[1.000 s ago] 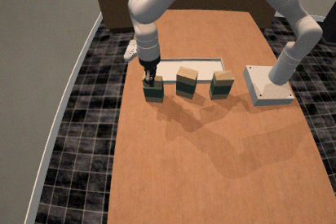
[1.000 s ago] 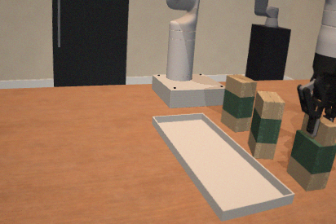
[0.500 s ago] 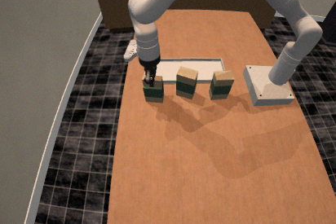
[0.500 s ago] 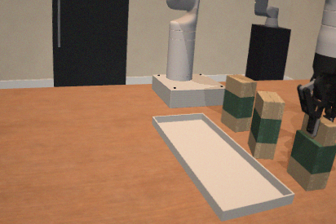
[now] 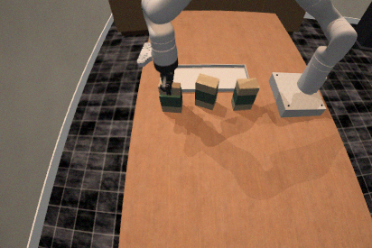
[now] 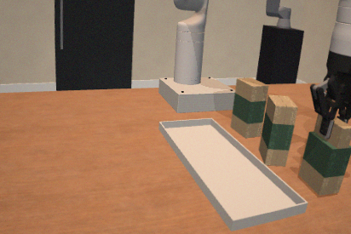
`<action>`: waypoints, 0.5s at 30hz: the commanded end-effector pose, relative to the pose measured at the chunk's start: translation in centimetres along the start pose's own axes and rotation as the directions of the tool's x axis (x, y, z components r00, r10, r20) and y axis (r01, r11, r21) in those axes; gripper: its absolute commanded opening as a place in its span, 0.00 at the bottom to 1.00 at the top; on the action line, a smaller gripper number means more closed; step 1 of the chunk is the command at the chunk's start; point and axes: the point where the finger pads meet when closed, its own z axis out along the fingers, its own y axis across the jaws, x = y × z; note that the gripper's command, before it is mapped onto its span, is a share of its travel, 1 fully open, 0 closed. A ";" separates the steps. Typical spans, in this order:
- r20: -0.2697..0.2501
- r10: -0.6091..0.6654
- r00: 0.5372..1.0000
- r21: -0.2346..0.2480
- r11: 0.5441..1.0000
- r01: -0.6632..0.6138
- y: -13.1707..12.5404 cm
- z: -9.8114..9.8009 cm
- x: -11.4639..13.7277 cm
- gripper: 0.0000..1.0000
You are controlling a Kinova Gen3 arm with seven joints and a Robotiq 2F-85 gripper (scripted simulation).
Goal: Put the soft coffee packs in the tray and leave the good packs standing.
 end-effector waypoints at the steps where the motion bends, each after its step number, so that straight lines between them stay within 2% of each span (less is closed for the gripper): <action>1: -0.012 0.001 1.000 0.002 1.000 -0.001 0.0 -1.3 0.3 0.24; 15: -0.012 0.001 1.000 0.002 1.000 -0.001 0.0 -4.6 0.3 0.24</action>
